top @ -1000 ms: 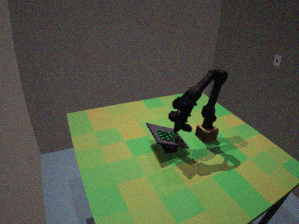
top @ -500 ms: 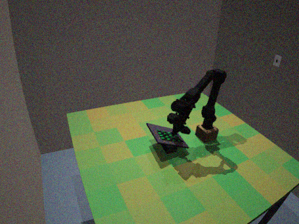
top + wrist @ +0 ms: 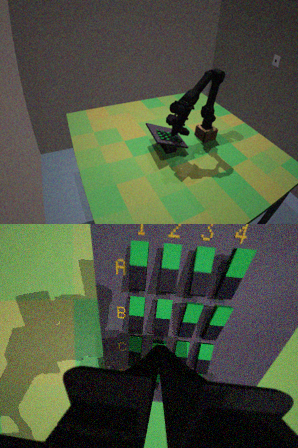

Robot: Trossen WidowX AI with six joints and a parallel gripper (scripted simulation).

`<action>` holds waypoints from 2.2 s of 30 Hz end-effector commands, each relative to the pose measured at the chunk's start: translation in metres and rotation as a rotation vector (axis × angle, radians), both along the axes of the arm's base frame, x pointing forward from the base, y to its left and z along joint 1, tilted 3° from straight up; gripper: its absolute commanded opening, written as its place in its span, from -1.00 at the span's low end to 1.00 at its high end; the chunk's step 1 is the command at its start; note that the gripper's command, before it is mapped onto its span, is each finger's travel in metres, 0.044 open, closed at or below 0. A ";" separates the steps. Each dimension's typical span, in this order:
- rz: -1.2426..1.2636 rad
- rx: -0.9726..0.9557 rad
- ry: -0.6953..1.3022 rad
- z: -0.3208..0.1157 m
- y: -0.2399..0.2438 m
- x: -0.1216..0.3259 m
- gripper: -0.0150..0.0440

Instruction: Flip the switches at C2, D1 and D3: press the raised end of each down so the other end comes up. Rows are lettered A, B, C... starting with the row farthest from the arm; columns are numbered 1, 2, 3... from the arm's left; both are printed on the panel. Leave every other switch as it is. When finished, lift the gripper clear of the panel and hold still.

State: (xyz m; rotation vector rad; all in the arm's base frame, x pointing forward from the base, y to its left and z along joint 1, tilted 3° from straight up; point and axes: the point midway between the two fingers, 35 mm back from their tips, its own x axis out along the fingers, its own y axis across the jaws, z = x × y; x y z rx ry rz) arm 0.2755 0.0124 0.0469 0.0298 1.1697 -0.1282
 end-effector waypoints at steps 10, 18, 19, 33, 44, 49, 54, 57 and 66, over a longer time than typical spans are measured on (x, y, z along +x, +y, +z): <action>0.005 0.004 0.006 -0.002 0.001 -0.001 -0.49; 0.005 0.004 0.006 -0.002 0.001 -0.001 -0.49; 0.005 0.004 0.006 -0.002 0.001 -0.001 -0.49; 0.005 0.004 0.006 -0.003 0.001 0.000 -0.49; 0.005 0.004 0.006 -0.005 0.000 0.000 -0.49; 0.005 0.004 0.006 -0.005 0.000 0.001 -0.49; 0.005 0.004 0.006 -0.006 0.000 0.001 -0.49; 0.005 0.004 0.006 -0.006 0.000 0.001 -0.49; 0.005 0.004 0.006 -0.007 0.000 0.002 -0.49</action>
